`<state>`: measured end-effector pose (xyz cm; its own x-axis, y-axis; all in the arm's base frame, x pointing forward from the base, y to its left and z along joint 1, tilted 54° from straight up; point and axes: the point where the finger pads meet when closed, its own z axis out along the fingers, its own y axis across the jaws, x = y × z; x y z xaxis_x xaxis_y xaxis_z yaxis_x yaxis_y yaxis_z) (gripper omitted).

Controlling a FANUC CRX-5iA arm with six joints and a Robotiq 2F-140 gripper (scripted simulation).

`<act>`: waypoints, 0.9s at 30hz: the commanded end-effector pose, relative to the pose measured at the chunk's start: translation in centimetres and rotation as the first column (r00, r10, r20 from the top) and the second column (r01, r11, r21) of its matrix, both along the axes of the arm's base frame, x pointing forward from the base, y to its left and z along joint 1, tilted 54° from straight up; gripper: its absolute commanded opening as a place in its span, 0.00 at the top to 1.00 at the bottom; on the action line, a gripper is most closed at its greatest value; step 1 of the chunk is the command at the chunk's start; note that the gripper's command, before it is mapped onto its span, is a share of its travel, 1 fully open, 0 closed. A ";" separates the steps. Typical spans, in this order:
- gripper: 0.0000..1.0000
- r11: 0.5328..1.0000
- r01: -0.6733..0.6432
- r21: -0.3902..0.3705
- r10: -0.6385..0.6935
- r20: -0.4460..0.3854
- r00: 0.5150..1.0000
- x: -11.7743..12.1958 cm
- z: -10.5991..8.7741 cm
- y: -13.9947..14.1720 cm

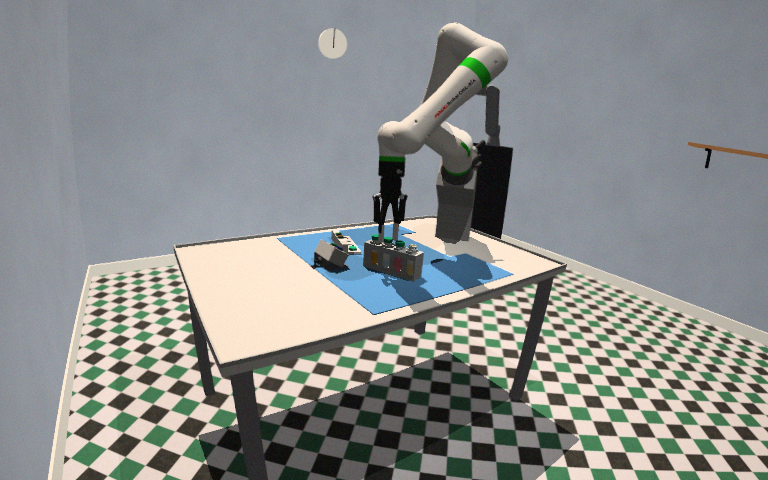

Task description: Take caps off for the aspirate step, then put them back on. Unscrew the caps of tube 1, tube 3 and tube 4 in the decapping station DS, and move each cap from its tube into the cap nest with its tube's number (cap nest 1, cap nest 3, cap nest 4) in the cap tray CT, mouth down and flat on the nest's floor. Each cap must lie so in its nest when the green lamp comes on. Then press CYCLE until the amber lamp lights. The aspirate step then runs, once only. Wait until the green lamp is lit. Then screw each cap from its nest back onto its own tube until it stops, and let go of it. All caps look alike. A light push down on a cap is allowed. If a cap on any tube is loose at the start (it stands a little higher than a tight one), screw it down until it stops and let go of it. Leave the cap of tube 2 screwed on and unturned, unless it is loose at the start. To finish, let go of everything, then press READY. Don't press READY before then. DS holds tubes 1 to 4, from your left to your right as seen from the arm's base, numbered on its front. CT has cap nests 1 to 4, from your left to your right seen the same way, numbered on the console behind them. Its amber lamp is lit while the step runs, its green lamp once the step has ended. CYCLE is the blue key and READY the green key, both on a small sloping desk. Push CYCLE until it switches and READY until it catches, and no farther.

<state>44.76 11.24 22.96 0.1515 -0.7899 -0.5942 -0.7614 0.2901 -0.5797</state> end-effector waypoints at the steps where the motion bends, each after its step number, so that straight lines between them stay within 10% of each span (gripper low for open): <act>1: 0.65 0.998 0.061 0.001 -0.061 -0.047 0.997 0.0 0.0 0.0; 3: 0.65 0.998 0.061 0.001 -0.061 -0.047 0.997 0.0 0.0 0.0; 4: 1.00 0.998 0.061 0.001 -0.061 -0.047 0.997 0.0 0.0 0.0; 18: 1.00 0.998 0.061 0.001 -0.061 -0.047 0.997 0.0 0.0 0.0; 27: 1.00 0.955 -0.145 -0.260 0.185 0.138 0.973 0.0 0.0 0.0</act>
